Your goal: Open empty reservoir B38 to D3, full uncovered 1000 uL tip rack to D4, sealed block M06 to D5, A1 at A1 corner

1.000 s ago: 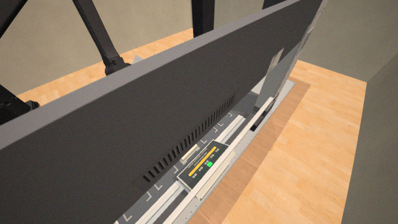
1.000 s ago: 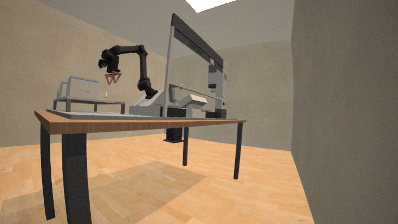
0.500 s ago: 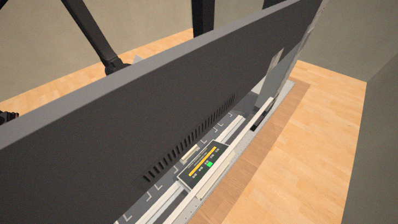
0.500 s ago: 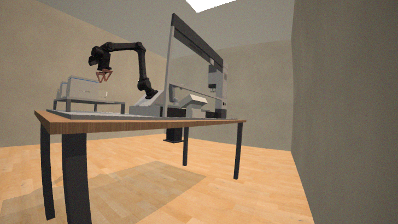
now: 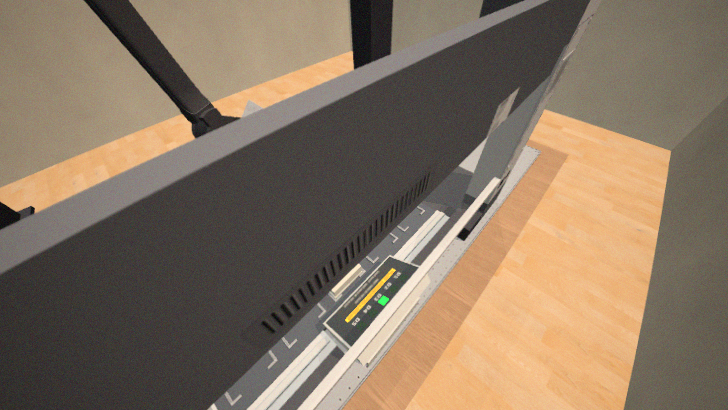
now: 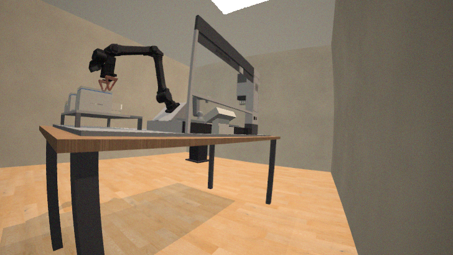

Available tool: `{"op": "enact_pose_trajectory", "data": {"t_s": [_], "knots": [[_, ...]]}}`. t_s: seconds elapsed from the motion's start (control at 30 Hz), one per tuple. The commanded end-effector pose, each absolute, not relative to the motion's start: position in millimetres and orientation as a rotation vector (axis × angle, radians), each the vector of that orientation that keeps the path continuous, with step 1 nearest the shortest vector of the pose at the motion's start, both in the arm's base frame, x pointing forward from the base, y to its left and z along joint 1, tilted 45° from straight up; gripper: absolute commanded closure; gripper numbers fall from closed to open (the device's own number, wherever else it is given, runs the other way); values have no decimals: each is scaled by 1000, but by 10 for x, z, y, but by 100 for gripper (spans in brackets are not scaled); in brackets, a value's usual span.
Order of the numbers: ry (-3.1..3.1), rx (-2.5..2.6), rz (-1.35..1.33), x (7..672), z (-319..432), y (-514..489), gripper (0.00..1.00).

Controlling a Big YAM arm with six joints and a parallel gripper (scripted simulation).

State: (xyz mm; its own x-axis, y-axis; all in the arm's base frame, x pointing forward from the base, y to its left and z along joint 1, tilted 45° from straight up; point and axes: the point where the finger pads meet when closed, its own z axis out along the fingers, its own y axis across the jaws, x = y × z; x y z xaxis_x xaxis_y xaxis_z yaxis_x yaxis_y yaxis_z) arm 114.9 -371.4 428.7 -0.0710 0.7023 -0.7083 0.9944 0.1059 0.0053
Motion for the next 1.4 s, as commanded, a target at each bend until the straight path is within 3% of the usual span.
{"op": "enact_pose_trajectory", "data": {"t_s": [0.0, 0.83, 1.37], "knots": [[1799, 1618, -714, 1125, 4707, -3834, 0], [1766, 1578, -736, 1172, 5622, -4308, 0], [1825, 1636, -703, 1209, 5105, -4617, 0]]}}
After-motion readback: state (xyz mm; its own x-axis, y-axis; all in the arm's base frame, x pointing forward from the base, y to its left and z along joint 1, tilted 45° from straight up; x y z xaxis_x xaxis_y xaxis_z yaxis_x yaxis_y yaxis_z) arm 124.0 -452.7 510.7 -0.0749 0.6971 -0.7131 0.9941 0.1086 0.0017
